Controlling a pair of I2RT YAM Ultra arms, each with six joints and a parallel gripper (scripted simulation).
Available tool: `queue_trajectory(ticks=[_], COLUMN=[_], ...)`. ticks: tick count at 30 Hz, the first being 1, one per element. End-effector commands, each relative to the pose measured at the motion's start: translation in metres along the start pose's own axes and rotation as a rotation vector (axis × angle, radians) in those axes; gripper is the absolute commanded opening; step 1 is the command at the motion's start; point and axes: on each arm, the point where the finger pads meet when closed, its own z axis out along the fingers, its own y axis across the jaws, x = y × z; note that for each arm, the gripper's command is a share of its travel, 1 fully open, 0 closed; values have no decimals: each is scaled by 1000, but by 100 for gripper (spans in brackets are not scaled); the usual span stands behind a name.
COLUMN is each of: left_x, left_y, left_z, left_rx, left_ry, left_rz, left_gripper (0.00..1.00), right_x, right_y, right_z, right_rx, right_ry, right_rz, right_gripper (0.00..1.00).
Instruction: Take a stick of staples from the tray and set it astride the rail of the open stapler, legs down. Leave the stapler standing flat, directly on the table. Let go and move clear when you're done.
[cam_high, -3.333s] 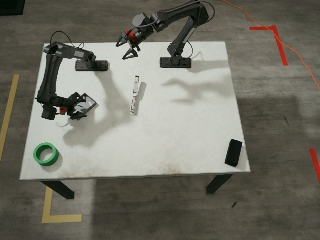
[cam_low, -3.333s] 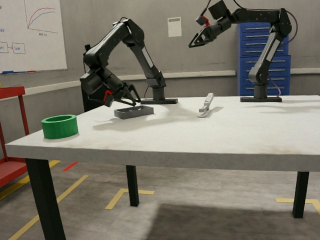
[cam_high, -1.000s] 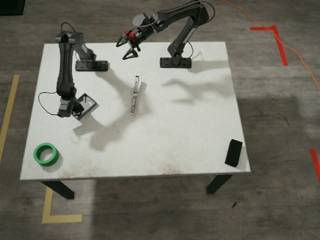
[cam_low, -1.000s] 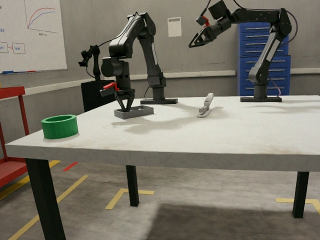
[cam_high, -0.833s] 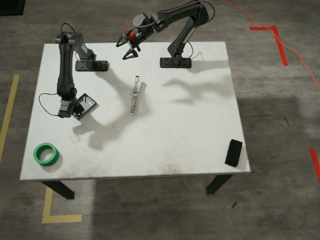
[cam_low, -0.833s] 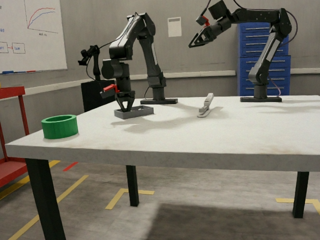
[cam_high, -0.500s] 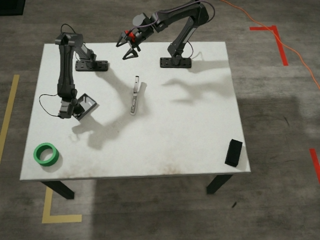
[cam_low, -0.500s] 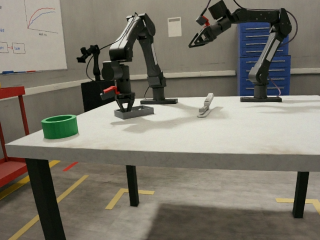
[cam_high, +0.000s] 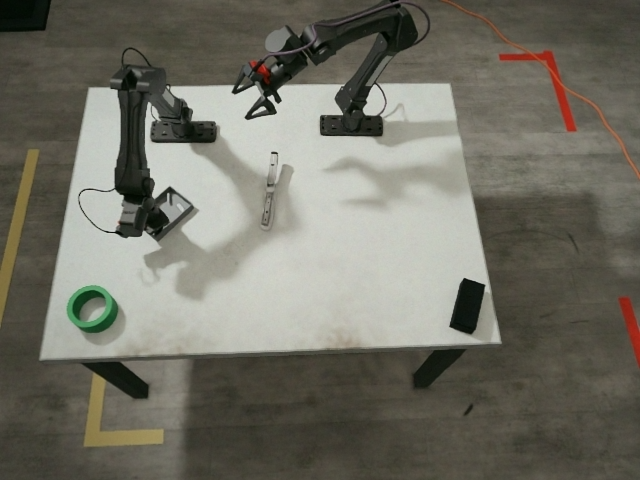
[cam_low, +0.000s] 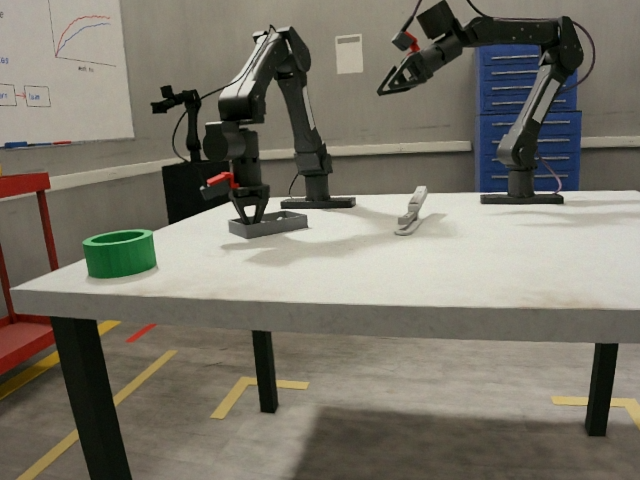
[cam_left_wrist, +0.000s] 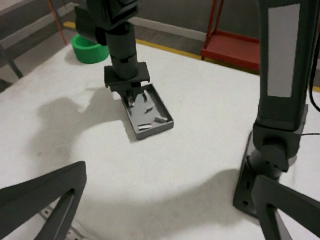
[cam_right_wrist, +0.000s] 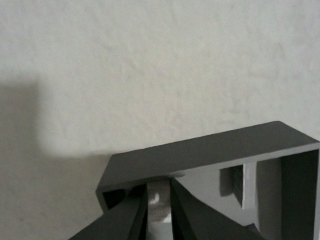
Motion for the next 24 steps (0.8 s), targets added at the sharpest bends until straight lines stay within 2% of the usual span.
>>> queue_trajectory(ticks=[1, 7, 8, 12, 14, 20, 24], left_x=[-4, -4, -4, -4, -4, -4, 4], left_y=[0, 0, 0, 0, 0, 0, 1], left_z=[-6, -6, -6, -6, -6, -6, -7], left_rx=[-6, -6, -6, -6, -6, -6, -12], left_ry=[-16, -16, -16, -16, -16, -16, 4], left_rz=[1, 1, 1, 1, 1, 1, 1], left_gripper=[100, 100, 100, 100, 100, 100, 100], right_x=[0, 1, 2, 0, 0, 1, 1], right_y=[0, 1, -1, 2, 2, 2, 1], right_z=[-3, -3, -3, -22, -22, -62, -60], right_rx=[-9, -10, -5, -7, -7, -7, 3], right_ry=[-19, -19, -15, -17, -17, -17, -18], right_rz=[3, 2, 1, 1, 1, 0, 23], right_gripper=[1, 0, 6, 6, 6, 6, 6])
